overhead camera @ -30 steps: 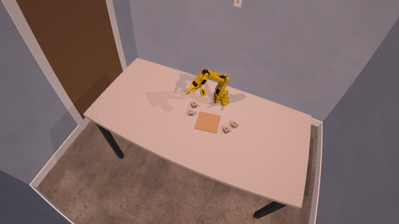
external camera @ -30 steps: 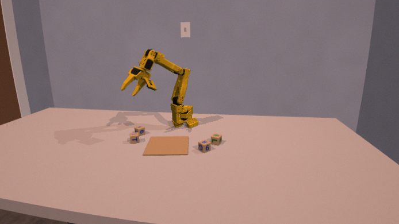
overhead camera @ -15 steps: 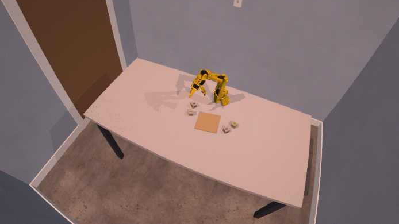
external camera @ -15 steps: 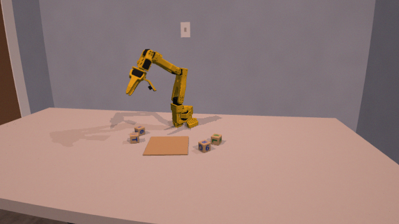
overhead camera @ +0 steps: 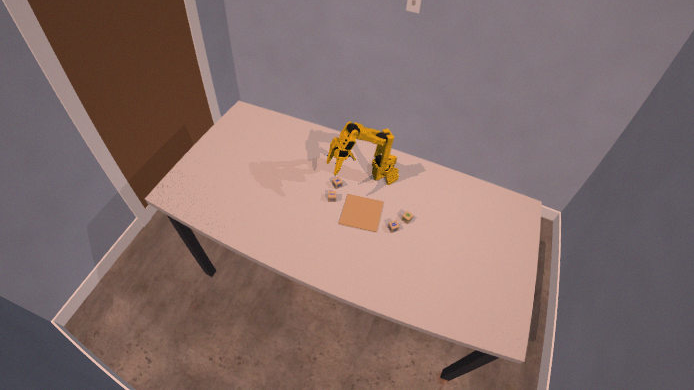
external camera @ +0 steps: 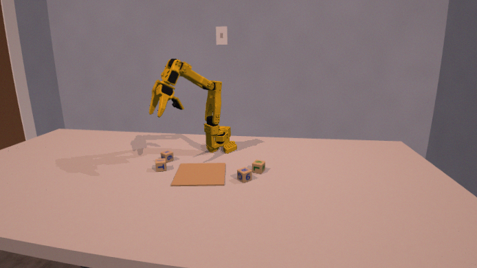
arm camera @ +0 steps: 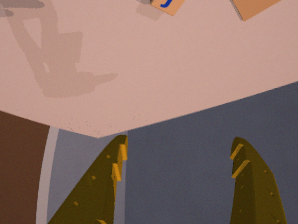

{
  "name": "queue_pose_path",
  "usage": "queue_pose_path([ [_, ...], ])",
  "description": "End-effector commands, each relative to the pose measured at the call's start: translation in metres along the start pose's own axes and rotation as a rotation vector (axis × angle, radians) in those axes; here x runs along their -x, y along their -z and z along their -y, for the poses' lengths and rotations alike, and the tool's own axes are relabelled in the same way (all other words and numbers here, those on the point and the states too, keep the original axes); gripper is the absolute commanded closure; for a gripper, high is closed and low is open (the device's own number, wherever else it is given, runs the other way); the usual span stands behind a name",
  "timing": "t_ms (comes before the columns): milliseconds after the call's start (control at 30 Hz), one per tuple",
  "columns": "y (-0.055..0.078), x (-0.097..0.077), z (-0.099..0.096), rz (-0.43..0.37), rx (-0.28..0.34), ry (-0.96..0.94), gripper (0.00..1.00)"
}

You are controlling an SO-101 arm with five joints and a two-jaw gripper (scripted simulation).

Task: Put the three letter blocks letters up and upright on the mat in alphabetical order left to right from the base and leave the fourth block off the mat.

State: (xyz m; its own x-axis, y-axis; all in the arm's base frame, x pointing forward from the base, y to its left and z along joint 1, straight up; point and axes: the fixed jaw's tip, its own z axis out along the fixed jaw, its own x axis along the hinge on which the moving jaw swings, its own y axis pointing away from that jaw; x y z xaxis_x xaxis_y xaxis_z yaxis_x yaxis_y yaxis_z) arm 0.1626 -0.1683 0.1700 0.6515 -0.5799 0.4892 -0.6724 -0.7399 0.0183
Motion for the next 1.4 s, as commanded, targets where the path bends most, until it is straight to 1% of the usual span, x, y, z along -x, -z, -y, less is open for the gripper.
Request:
queue_pose_path([
  [0,0.011,-0.009,0.002,-0.067,0.0,0.115,0.65],
  [467,0.007,-0.02,0.009,-0.071,0.005,0.603,0.65],
  [533,0.007,-0.02,0.009,-0.071,0.005,0.603,0.65],
  [800,0.006,-0.024,0.012,-0.073,0.007,0.812,0.65],
  [1033,0.004,-0.026,0.015,-0.075,0.009,0.95,0.65],
  [1100,0.004,-0.026,0.015,-0.075,0.009,0.95,0.65],
  [1367,0.004,-0.028,0.017,-0.077,0.011,1.056,0.65],
])
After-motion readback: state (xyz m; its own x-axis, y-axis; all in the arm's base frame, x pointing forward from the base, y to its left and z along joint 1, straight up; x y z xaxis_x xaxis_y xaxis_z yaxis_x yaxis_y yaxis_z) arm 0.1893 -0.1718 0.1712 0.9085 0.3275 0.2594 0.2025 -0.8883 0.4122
